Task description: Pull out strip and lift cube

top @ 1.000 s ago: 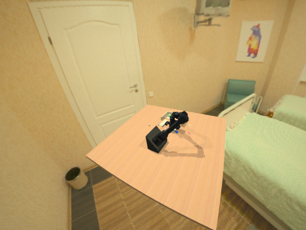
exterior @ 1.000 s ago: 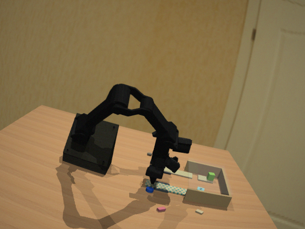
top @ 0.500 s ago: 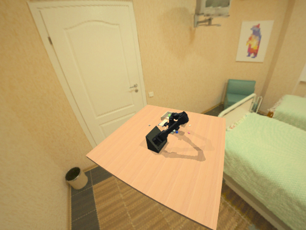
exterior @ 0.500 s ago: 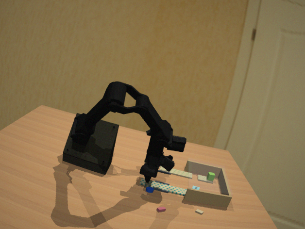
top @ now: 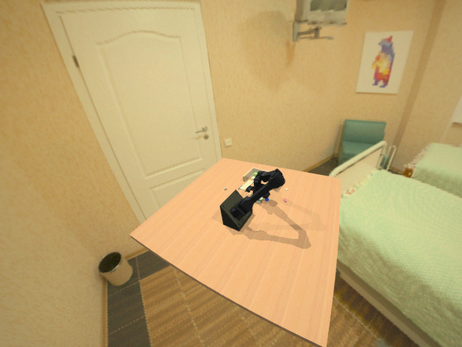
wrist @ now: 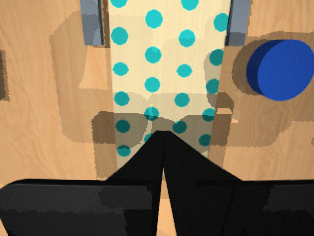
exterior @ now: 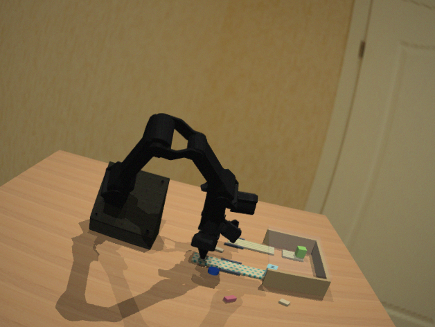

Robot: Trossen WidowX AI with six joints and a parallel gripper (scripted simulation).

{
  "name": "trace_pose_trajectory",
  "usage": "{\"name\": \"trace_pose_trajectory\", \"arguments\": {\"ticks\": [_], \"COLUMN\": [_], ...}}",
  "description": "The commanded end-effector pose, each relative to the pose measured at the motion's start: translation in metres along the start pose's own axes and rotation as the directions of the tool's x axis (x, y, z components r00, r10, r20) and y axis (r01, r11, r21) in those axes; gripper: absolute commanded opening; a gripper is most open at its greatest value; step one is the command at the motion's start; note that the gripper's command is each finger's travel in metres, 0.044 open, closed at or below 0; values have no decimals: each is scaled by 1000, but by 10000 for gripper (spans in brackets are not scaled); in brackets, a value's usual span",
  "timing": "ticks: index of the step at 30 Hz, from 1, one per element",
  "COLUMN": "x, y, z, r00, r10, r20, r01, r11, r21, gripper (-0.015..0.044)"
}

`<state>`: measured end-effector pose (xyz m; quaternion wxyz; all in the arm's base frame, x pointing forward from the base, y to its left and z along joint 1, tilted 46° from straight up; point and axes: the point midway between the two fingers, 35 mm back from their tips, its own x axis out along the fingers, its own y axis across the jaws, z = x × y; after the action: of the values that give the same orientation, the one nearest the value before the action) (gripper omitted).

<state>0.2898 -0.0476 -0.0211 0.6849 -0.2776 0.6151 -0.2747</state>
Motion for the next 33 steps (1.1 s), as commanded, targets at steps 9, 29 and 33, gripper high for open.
{"name": "trace_pose_trajectory", "arguments": {"ticks": [9,29,33], "x": [5,5,4], "y": [-1,-1,-2], "z": [-26,-55,-61], "r00": [1000,1000,1000], "r10": [-3,-3,-3], "r20": [-26,-27,-27], "r01": [2,2,2], "r11": [1000,1000,1000], "r21": [-7,-8,-8], "gripper": [0,0,0]}}
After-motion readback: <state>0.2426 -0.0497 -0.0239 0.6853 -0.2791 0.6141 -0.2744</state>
